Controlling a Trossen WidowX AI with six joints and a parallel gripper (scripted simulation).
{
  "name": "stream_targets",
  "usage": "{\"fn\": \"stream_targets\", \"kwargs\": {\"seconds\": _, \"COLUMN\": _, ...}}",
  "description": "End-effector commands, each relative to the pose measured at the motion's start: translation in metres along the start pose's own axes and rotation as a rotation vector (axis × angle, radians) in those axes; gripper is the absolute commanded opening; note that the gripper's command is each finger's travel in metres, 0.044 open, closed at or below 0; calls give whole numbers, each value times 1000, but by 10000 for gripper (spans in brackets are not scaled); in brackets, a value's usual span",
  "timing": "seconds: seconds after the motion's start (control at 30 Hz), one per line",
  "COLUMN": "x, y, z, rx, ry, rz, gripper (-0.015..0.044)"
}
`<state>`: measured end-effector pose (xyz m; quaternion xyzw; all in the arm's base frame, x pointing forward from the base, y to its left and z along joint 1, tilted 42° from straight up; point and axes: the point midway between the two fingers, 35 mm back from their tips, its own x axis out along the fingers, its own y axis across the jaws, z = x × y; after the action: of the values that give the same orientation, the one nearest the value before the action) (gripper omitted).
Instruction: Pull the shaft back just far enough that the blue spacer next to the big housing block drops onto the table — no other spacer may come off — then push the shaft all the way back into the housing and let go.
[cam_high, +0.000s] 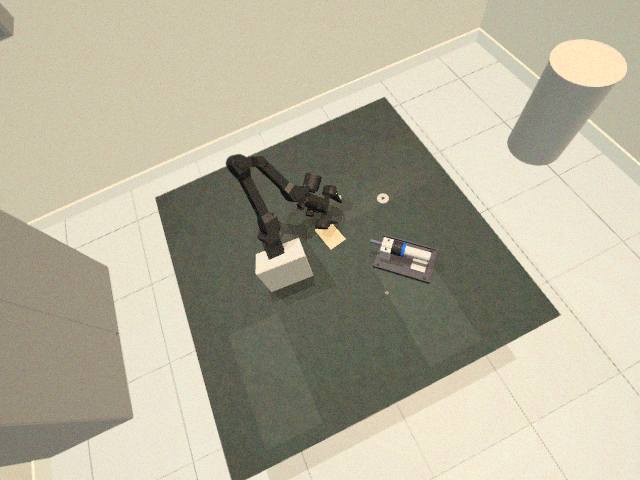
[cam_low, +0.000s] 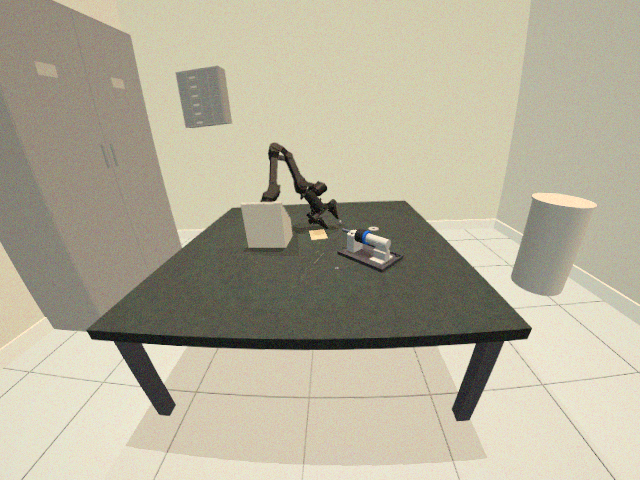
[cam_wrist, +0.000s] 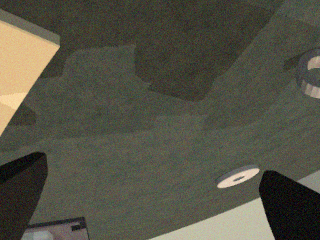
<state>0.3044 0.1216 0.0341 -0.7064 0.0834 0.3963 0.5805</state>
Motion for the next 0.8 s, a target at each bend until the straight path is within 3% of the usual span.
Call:
{"fn": "stream_targets", "kwargs": {"seconds": 0.0, "x": 14, "y": 19, "z": -53, "rx": -53, "ry": 152, "rz": 58, "gripper": 440}}
{"fn": "stream_targets", "kwargs": {"seconds": 0.27, "x": 23, "y": 84, "z": -159, "rx": -159, "ry": 428, "rz": 270, "gripper": 440}}
{"fn": "stream_targets", "kwargs": {"seconds": 0.77, "x": 20, "y": 94, "z": -161, "rx": -161, "ry": 433, "rz": 276, "gripper": 440}}
